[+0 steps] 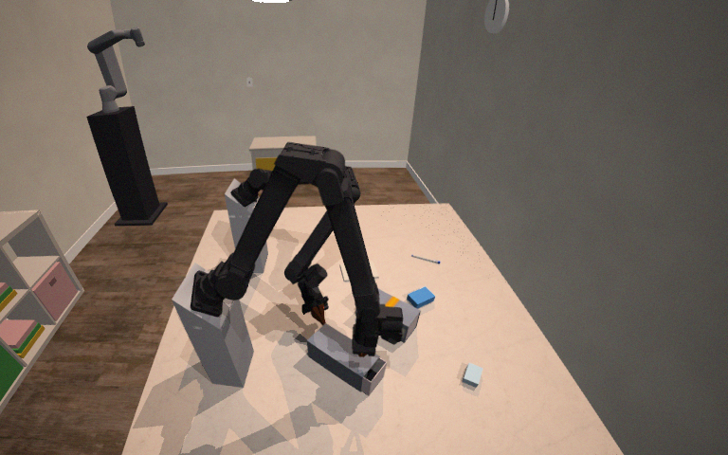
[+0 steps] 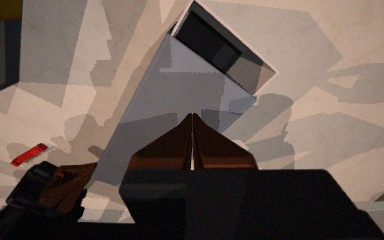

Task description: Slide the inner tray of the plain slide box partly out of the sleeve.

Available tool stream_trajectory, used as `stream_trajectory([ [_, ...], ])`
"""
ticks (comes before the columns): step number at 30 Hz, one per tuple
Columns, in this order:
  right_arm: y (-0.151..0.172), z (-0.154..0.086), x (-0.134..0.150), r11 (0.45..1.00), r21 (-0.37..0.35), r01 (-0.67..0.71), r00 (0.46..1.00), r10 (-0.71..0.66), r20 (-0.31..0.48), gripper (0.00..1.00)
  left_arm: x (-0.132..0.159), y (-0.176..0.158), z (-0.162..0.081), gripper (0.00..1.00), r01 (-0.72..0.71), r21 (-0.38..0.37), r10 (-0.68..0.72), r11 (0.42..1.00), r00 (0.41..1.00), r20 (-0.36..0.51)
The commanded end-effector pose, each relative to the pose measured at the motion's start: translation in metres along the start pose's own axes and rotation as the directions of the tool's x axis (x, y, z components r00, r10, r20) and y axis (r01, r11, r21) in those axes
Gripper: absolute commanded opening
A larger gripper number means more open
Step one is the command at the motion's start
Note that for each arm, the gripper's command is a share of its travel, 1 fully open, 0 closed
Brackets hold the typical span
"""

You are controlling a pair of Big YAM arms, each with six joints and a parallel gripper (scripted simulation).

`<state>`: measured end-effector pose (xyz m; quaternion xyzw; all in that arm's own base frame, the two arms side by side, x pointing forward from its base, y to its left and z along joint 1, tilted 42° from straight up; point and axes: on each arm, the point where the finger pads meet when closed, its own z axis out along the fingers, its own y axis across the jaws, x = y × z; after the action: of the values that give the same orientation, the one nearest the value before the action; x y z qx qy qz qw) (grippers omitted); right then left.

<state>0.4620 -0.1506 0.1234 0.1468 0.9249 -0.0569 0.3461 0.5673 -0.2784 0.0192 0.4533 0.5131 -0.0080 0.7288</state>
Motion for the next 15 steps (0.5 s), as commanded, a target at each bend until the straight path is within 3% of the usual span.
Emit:
stream_trajectory([
  [1,-0.006,-0.017,-0.02,1.0,0.003,0.003,0.999,-0.004,0.032,0.0,-0.014,-0.004,0.002,0.0,-0.014,0.007,0.014,1.0,1.0,0.022],
  [3,-0.006,-0.011,-0.021,1.0,0.003,0.003,1.0,-0.003,0.031,0.0,-0.014,-0.004,0.002,0.0,-0.014,0.007,0.014,1.0,1.0,0.022],
  [8,-0.003,0.001,0.01,1.0,0.001,0.0,0.999,0.0,-0.033,0.0,-0.014,-0.004,0.002,0.0,-0.014,0.007,0.014,1.0,1.0,0.022],
  [9,-0.003,0.0,0.007,1.0,0.001,0.0,1.0,0.0,-0.029,0.0,-0.014,-0.004,0.002,0.0,-0.014,0.007,0.014,1.0,1.0,0.022],
  [10,-0.003,-0.001,-0.003,1.0,0.001,0.0,1.0,0.0,-0.004,0.0,-0.008,0.019,-0.009,0.0,-0.019,-0.029,0.019,0.999,1.0,0.008],
  [15,-0.003,-0.003,-0.015,1.0,0.001,0.001,1.0,-0.001,0.024,0.0,-0.011,0.021,-0.011,0.0,-0.013,-0.03,0.014,0.999,1.0,0.015],
])
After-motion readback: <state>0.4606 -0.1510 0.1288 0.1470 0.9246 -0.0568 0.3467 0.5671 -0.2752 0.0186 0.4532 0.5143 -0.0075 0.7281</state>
